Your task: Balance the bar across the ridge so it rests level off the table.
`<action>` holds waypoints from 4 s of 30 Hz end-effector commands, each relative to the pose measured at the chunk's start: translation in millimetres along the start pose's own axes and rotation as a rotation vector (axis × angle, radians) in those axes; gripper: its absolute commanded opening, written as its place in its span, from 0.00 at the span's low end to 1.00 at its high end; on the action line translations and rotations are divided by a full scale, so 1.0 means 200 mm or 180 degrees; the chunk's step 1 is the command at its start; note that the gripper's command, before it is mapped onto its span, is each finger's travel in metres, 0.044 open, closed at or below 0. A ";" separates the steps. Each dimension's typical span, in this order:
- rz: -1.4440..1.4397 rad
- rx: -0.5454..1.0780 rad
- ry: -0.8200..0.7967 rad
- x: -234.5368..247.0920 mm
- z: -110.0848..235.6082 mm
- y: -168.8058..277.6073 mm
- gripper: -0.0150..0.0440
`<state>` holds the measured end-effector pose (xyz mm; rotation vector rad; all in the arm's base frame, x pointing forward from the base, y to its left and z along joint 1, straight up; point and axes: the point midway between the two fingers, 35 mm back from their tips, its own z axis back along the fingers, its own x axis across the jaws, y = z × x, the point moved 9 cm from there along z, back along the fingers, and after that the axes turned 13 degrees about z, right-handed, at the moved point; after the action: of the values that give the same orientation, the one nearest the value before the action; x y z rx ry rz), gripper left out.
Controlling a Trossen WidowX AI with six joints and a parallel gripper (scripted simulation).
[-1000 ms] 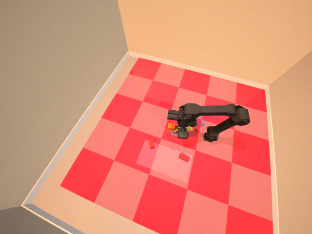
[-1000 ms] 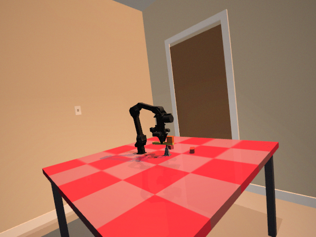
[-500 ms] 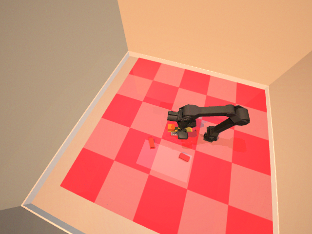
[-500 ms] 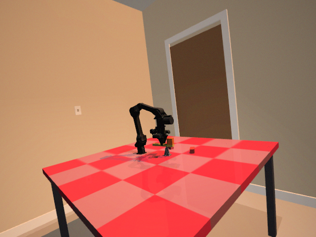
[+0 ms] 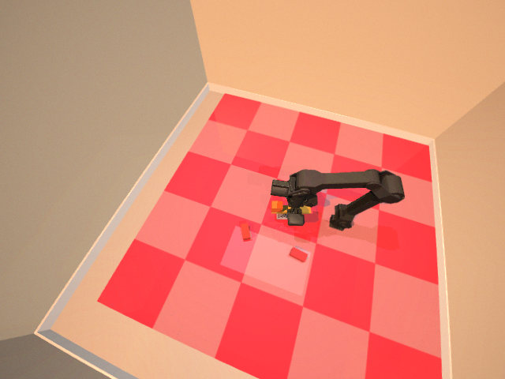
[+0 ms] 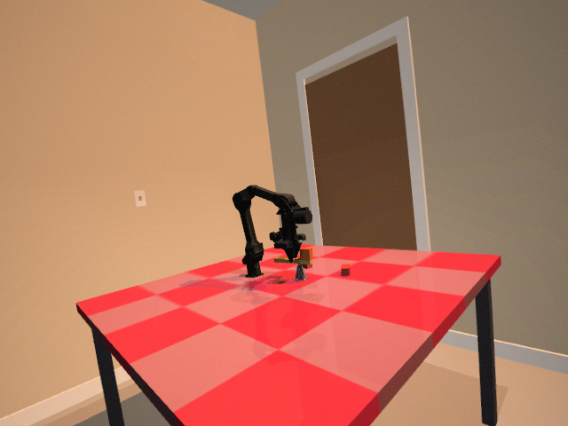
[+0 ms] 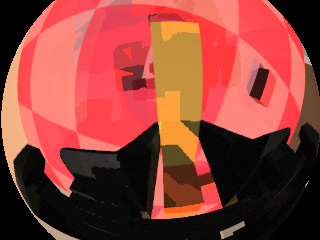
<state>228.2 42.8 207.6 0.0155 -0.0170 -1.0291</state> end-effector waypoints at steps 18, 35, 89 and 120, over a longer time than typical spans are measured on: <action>-0.0010 0.0007 -0.0005 0.00 -0.01 0.00 0.25; -0.0010 0.0007 -0.0005 0.00 -0.02 0.00 0.25; -0.0010 0.0006 -0.0005 0.00 -0.04 0.00 0.25; -0.0010 0.0006 -0.0005 0.00 -0.05 0.00 0.25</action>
<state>228.6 42.9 199.5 0.0197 -0.0219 -1.0295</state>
